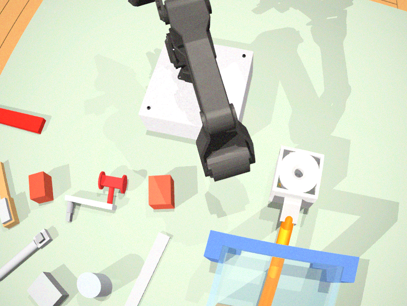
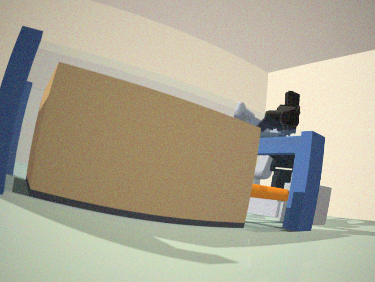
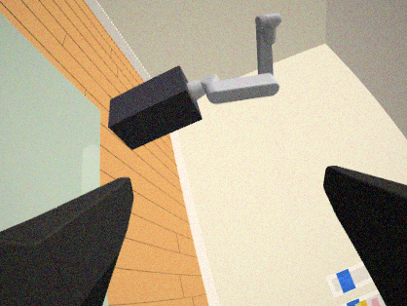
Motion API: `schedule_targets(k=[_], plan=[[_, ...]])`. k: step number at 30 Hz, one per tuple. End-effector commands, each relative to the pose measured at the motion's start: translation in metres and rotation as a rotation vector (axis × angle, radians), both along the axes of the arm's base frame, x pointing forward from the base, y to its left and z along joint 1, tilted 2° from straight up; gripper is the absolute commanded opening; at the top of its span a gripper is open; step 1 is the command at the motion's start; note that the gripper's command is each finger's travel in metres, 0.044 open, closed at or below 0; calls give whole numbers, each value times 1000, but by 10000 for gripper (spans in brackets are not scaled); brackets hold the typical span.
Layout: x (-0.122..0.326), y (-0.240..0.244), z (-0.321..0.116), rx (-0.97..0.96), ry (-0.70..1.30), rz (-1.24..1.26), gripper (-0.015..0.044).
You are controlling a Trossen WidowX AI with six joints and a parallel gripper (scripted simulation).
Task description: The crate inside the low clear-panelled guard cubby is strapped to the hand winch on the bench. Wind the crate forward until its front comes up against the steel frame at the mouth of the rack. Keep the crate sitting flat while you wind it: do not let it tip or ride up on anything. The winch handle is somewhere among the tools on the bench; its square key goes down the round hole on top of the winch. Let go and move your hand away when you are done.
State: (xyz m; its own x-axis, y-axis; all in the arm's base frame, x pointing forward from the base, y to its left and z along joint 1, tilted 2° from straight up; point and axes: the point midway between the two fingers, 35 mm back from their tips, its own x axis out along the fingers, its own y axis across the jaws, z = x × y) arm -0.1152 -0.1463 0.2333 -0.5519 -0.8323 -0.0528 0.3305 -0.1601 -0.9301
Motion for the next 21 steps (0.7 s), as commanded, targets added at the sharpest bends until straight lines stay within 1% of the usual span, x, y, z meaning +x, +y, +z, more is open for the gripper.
schedule_targets(k=[1, 2, 6, 11, 16, 21], plan=[[0, -1, 0, 4, -2, 6, 426], [2, -4, -1, 18, -9, 24, 440], [15, -30, -4, 130, -47, 170, 440], [42, -63, -8, 299, -44, 383, 440], [82, -97, -15, 485, 10, 626, 440], [135, -125, -27, 670, 111, 878, 440]])
